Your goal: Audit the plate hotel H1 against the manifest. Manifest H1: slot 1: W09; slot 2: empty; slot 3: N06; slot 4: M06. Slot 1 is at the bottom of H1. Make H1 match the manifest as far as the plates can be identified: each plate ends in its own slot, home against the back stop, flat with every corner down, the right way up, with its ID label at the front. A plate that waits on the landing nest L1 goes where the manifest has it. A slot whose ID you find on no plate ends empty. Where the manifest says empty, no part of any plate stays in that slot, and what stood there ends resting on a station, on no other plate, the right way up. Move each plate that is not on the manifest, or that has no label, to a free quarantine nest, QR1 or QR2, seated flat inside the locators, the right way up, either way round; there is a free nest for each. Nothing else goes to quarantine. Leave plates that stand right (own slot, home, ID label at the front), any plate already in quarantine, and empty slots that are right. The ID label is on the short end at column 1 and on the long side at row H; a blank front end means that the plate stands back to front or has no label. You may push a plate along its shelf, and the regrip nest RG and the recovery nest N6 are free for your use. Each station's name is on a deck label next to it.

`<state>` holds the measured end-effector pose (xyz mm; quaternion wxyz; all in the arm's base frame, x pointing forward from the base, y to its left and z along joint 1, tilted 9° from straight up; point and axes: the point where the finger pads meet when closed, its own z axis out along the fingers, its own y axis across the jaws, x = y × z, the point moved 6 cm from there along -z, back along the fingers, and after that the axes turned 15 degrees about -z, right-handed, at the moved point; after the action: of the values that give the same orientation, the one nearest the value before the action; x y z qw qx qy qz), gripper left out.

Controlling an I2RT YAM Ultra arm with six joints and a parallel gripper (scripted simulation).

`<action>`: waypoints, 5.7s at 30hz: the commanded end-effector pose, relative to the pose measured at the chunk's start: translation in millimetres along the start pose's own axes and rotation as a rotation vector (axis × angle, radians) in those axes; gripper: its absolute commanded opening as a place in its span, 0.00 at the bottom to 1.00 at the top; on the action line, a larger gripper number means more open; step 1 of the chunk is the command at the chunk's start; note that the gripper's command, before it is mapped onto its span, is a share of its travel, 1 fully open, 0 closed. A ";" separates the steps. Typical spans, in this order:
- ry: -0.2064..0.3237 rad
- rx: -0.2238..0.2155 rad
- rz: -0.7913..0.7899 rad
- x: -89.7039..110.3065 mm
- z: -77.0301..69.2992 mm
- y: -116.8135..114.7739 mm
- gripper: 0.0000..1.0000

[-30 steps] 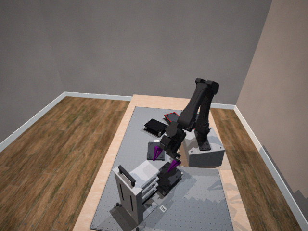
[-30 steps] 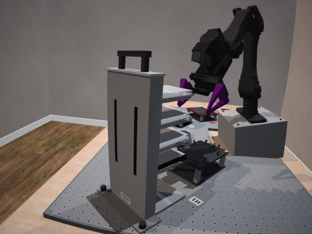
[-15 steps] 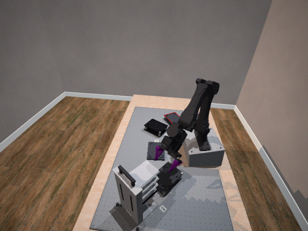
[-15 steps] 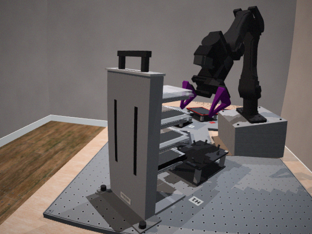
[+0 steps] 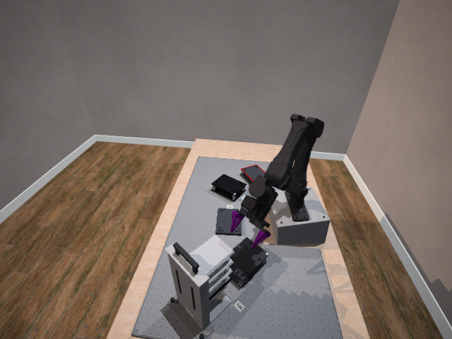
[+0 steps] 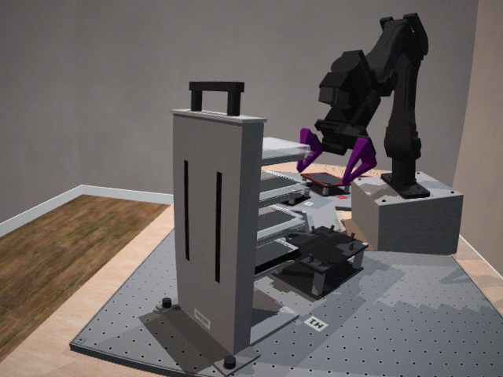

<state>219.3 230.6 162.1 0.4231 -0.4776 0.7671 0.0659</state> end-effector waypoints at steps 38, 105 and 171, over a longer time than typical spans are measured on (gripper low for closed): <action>-0.034 0.011 0.003 26.6 32.5 6.5 1.00; -0.035 0.011 0.003 6.4 54.0 1.0 1.00; -0.034 0.011 0.003 36.5 43.3 9.2 1.00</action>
<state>227.0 228.4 99.9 0.4205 -0.4766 0.7692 0.0656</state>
